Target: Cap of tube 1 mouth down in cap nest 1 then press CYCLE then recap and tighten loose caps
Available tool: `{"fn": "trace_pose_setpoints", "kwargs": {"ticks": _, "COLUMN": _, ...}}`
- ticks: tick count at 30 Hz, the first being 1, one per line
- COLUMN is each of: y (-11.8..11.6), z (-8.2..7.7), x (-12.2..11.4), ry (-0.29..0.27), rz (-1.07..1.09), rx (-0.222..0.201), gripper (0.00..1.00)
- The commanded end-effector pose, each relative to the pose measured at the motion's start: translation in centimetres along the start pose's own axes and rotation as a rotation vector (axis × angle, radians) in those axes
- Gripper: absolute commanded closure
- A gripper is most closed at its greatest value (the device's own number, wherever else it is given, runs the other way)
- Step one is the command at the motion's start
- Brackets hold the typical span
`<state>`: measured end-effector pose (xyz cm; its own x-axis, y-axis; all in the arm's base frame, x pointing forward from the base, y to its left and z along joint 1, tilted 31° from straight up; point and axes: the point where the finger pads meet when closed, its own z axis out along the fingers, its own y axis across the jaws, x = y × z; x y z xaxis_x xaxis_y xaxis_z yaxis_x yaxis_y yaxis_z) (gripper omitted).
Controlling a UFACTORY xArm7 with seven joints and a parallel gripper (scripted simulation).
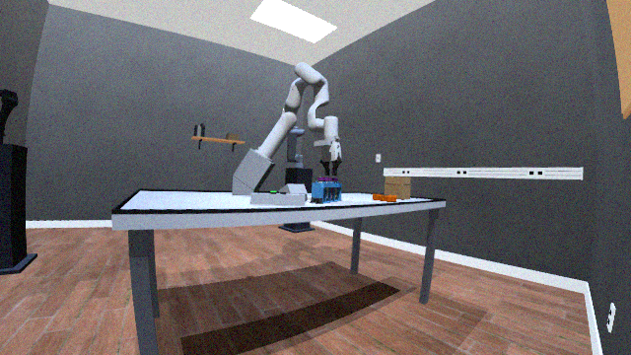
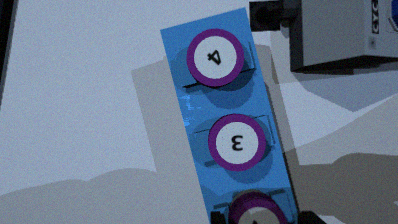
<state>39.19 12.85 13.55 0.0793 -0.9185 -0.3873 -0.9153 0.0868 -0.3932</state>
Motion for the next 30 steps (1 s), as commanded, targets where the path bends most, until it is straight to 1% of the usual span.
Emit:
{"fn": "trace_pose_setpoints", "kwargs": {"ticks": 1, "y": -0.1, "z": -1.8, "x": -0.1, "ry": 0.029, "rz": 0.003, "rx": -0.018, "gripper": 0.54}}
{"fn": "trace_pose_setpoints", "kwargs": {"ticks": 3, "y": -0.1, "z": -2.1, "x": -0.1, "ry": 0.029, "rz": 0.003, "rx": -0.018, "gripper": 0.54}}
{"fn": "trace_pose_setpoints", "kwargs": {"ticks": 8, "y": -0.1, "z": -2.1, "x": -0.1, "ry": 0.029, "rz": 0.003, "rx": -0.018, "gripper": 0.54}}
{"fn": "trace_pose_setpoints", "kwargs": {"ticks": 12, "y": -0.9, "z": -2.2, "x": 3.1, "ry": 0.025, "rz": -0.309, "rx": -0.022, "gripper": 0.54}}
{"fn": "trace_pose_setpoints", "kwargs": {"ticks": 16, "y": -1.3, "z": -2.2, "x": 4.9, "ry": 0.025, "rz": -0.477, "rx": -0.025, "gripper": 0.54}}
{"fn": "trace_pose_setpoints", "kwargs": {"ticks": 26, "y": -1.3, "z": -2.2, "x": 4.9, "ry": 0.024, "rz": -0.485, "rx": -0.025, "gripper": 0.54}}
{"fn": "trace_pose_setpoints", "kwargs": {"ticks": 30, "y": -1.3, "z": -1.0, "x": 5.0, "ry": 0.024, "rz": -0.485, "rx": -0.025, "gripper": 0.54}}
